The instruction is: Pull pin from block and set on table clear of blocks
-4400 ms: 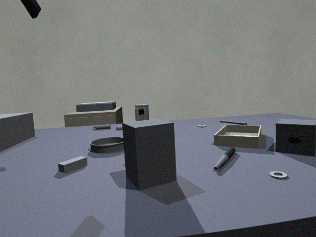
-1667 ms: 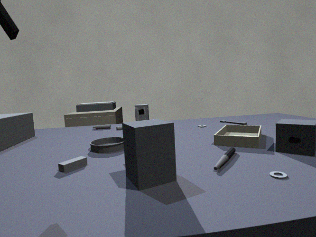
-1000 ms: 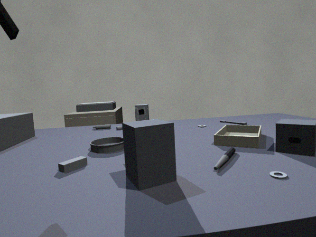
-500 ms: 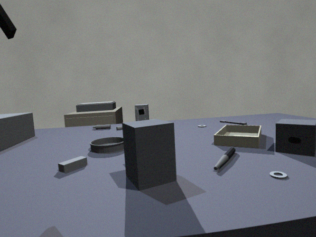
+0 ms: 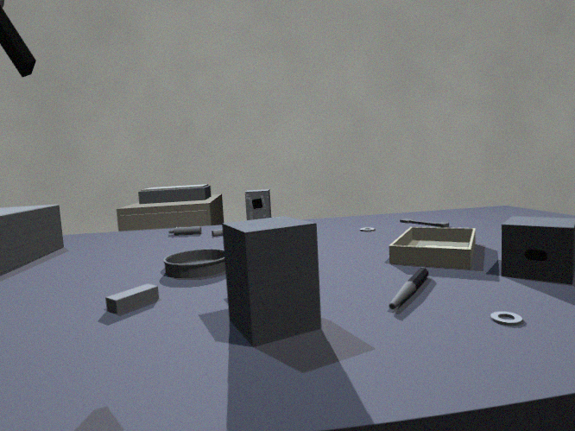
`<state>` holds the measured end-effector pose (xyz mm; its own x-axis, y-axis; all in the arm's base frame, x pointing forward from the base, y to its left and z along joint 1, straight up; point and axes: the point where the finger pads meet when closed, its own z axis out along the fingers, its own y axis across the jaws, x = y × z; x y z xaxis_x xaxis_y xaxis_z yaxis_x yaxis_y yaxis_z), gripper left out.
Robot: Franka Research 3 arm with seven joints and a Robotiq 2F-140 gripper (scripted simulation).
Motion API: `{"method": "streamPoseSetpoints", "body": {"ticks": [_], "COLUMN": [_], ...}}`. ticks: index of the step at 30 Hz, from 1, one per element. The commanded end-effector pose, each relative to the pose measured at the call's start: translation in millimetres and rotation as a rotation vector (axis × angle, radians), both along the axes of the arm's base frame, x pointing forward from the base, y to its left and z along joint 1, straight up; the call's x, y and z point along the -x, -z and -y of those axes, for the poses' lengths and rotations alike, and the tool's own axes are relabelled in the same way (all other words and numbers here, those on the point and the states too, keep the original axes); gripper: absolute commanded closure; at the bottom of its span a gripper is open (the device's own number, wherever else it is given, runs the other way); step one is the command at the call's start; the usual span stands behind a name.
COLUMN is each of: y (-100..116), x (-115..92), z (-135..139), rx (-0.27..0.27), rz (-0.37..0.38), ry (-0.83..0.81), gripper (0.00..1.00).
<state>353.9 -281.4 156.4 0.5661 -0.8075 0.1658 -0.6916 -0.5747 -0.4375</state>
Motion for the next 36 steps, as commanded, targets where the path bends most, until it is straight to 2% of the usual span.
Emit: {"method": "streamPoseSetpoints", "body": {"ticks": [1, 4, 19, 21, 36], "y": [3, 3, 17, 17, 39], "x": [-2, -2, -11, -11, -22], "z": [-3, -3, -9, -9, -16], "rx": [-0.048, -0.056, -0.202, -0.202, -0.389], "rz": [-0.014, -0.017, -0.074, -0.074, -0.183], "ry": [0.063, 0.073, 0.257, 0.257, 0.533], "gripper": [0.67, 0.67, 0.67, 0.67, 0.67]}}
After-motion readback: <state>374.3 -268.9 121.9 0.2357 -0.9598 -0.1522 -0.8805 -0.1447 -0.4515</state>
